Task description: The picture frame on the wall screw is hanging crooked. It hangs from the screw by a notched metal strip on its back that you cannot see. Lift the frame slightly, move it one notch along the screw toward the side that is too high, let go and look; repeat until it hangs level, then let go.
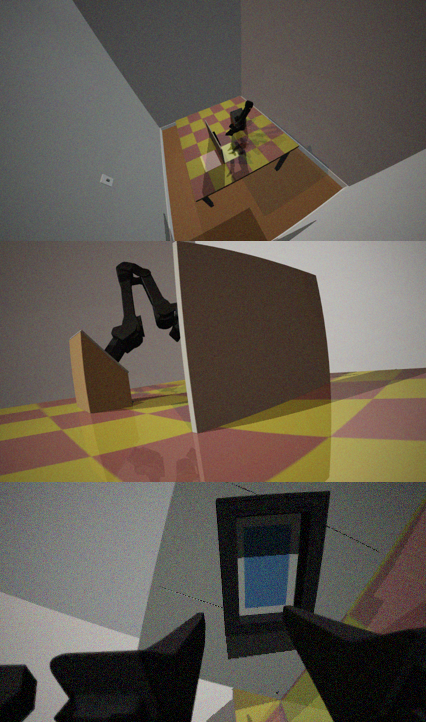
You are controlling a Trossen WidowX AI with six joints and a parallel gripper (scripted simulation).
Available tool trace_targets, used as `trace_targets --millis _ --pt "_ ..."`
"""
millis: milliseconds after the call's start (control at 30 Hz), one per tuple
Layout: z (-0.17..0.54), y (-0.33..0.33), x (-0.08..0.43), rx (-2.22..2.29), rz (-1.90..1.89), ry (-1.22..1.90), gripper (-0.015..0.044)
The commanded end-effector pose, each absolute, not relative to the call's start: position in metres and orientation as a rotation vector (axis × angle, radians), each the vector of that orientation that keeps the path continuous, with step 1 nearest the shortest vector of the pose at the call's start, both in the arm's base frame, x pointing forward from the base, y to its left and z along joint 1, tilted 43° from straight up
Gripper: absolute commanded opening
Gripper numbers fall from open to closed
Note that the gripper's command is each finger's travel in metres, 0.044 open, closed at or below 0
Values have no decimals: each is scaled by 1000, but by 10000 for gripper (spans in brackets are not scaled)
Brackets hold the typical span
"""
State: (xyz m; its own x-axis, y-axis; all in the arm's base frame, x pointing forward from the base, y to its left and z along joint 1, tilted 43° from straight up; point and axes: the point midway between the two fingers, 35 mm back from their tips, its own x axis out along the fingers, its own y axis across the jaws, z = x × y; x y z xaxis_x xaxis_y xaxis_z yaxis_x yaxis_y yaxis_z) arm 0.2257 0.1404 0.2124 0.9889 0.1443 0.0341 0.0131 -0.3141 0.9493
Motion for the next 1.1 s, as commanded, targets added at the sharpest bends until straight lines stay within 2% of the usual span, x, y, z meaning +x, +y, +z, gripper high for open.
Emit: trace_targets --millis 0,433,567,800,1067 --pt "213 141 228 1903 139 112 260" --pt "215 142 224 1904 139 112 260" --pt "218 147 241 1903 141 111 260" --pt "219 153 300 1901 144 108 260" --pt "218 153 302 1901 145 108 260"
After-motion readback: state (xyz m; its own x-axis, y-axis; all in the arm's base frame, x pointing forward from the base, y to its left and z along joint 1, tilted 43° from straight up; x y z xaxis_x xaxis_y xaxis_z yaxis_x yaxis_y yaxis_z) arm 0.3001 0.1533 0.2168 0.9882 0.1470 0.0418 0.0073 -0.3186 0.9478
